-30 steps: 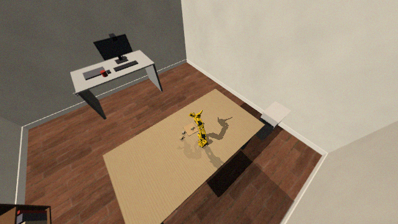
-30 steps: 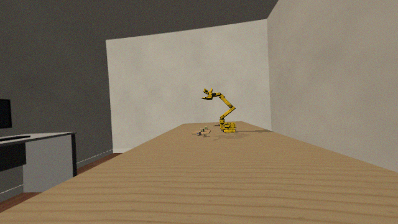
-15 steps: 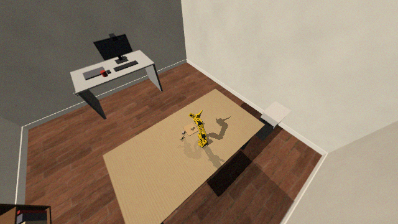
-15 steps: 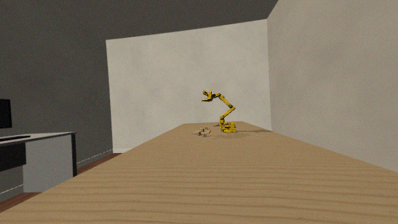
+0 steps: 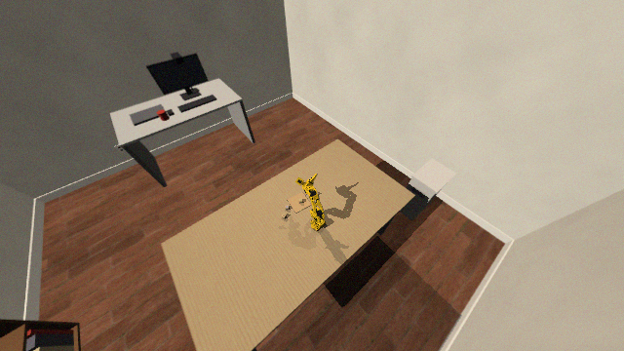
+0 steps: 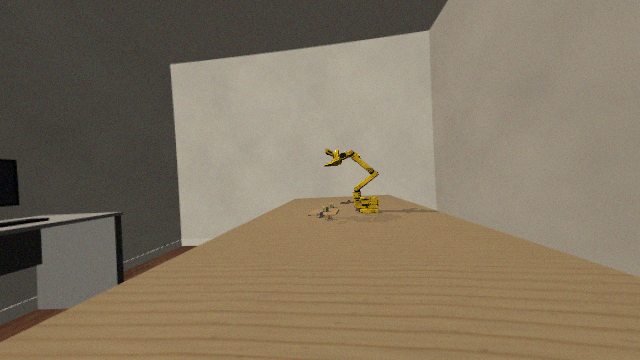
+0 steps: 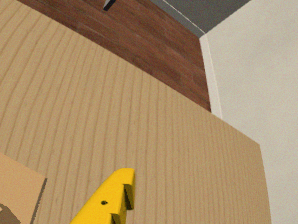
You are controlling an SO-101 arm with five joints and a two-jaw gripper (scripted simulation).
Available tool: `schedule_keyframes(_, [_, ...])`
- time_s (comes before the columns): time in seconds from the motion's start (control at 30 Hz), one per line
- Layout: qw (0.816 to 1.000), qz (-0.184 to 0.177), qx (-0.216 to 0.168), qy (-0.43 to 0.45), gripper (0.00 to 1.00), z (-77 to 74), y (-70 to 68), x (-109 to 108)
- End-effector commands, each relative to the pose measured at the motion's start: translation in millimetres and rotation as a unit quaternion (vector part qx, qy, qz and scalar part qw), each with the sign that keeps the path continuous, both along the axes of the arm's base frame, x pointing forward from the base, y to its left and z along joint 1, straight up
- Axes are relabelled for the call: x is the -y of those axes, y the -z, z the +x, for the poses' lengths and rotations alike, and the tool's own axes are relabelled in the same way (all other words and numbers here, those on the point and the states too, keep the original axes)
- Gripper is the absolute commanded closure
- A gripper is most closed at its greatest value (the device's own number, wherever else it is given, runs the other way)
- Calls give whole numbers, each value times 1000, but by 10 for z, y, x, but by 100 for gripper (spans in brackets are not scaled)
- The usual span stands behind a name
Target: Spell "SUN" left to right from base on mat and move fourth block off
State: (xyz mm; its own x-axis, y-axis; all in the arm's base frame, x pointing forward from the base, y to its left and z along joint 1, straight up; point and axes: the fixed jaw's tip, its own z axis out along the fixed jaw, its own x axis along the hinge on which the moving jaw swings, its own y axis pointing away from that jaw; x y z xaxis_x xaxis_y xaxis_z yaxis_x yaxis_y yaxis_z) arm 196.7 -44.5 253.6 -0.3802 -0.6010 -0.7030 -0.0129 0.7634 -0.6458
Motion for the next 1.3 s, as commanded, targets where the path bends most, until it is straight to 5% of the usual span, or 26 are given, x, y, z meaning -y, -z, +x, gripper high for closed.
schedule_keyframes(0.0, [1000,2,20,-2,0,-28,-86,-22])
schedule_keyframes(0.3, [998,56,-26,1,0,-40,121,-80])
schedule_keyframes(1.27, [984,140,-107,17,0,-108,454,-182])
